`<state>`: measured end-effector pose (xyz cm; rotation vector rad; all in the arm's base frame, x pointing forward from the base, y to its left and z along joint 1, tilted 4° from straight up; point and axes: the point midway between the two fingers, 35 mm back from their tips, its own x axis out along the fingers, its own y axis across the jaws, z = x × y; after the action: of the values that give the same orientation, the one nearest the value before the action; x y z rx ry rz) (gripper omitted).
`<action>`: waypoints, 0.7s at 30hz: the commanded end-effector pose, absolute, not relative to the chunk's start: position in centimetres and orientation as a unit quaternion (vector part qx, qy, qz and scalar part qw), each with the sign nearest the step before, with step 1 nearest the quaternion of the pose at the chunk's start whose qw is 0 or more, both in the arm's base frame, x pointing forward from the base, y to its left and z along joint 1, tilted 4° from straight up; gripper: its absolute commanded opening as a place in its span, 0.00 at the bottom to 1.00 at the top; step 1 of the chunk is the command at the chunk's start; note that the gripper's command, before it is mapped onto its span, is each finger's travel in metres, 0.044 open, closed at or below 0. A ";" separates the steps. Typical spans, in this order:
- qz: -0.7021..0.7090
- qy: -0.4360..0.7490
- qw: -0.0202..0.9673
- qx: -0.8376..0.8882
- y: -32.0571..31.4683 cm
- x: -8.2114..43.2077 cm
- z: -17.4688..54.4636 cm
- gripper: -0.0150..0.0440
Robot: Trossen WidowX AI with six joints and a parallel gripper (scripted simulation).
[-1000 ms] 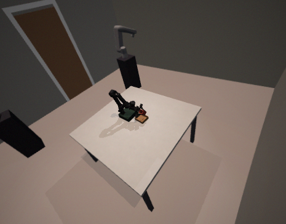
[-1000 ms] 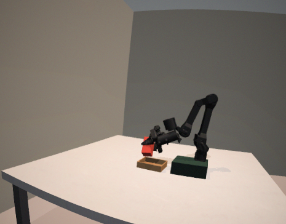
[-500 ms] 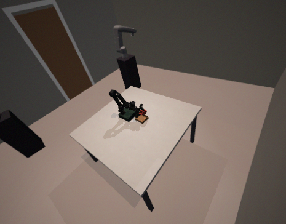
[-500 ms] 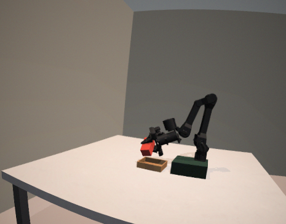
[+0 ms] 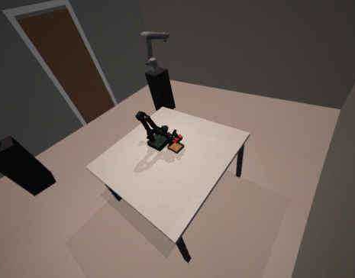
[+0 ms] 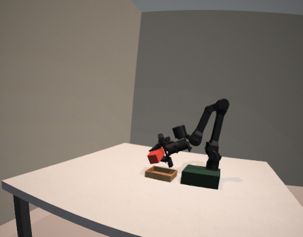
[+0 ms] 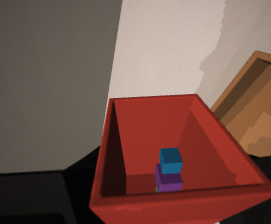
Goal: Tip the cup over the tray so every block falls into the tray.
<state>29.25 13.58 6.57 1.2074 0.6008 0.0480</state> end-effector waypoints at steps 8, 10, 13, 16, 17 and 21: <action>-0.011 0.277 0.712 0.645 13.6 29.3 6.4 0.25; -0.017 0.277 0.698 0.660 13.6 29.3 6.4 0.25; -0.026 0.276 0.676 0.682 13.6 29.3 6.3 0.25; -0.035 0.275 0.653 0.704 13.6 29.3 6.3 0.25; -0.038 0.275 0.646 0.711 13.6 29.3 6.3 0.25; -0.050 0.273 0.614 0.739 13.6 29.3 6.2 0.25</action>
<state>29.33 13.65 6.28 1.6508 0.6311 -0.0952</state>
